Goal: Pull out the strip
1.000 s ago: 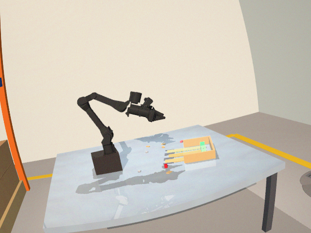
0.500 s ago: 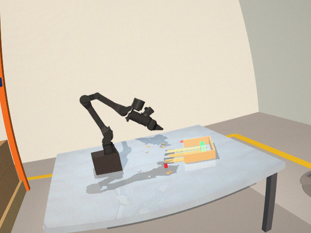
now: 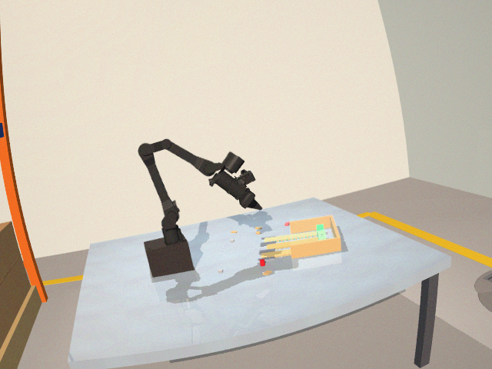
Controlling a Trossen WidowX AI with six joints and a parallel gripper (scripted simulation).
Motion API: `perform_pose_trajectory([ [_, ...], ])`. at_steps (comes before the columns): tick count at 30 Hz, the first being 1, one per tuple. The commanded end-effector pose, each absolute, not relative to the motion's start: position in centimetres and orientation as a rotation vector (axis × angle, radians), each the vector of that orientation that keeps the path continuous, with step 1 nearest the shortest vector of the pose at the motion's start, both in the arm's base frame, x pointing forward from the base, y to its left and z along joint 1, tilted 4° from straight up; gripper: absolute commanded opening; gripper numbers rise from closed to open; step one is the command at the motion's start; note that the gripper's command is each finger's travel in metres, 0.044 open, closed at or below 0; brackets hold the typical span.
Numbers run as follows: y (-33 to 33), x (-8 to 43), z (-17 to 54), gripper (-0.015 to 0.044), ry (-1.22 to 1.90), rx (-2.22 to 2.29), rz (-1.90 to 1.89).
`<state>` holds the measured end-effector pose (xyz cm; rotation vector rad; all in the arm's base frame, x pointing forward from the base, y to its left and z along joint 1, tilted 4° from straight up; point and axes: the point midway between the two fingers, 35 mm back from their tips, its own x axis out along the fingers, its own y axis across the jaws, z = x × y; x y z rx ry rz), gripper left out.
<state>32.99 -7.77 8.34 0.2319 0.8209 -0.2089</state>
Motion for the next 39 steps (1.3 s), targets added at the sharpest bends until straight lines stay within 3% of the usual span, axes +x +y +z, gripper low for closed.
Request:
perform_pose_trajectory([
  [1, -7.5, 35.2, 6.8, 0.0137, 0.99, 0.302, -0.23],
  [7, -7.4, 37.4, 3.4, 0.0, 1.254, 0.388, -0.278],
  [14, -7.0, 38.5, -0.6, 0.0, 1.531, 0.459, -0.35],
  [39, -6.8, 38.8, -3.7, 0.0, 1.538, 0.46, -0.352],
])
